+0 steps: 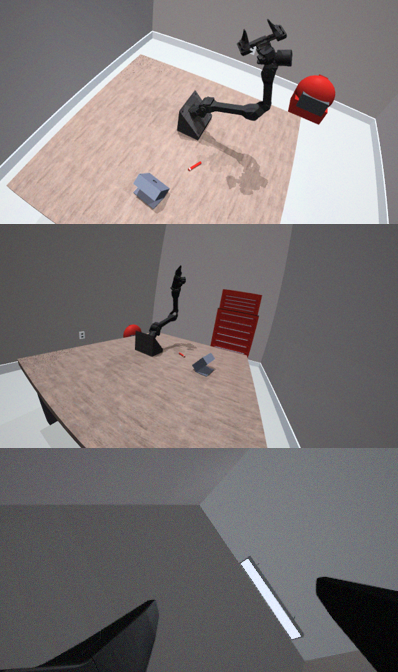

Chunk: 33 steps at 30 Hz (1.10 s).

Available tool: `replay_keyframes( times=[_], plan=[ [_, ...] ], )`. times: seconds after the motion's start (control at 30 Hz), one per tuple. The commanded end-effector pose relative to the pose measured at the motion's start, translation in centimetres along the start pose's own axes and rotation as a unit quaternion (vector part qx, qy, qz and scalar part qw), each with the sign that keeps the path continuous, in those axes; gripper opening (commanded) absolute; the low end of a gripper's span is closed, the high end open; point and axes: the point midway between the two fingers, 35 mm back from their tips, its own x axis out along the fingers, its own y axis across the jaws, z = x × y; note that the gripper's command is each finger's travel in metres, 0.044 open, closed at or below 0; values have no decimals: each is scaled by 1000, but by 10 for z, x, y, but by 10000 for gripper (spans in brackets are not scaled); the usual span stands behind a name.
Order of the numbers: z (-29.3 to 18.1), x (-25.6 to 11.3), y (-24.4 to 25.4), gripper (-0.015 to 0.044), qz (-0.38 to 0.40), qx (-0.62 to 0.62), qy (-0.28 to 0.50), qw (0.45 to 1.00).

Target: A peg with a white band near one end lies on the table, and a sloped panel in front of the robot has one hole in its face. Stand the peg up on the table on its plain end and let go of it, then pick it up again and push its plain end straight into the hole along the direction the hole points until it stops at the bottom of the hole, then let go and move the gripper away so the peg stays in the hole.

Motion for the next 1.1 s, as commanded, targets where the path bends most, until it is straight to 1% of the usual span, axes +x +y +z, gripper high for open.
replay_keyframes(
  times=[0.0,0.3,0.53,0.77,1.07],
  plan=[
    [3,14,33,440,49,46,-18,998],
    [22,31,99,440,152,153,-47,975],
    [42,35,154,440,237,206,-64,947],
    [66,30,207,440,323,264,-70,906],
    [102,11,269,440,431,339,-61,834]
  ],
)
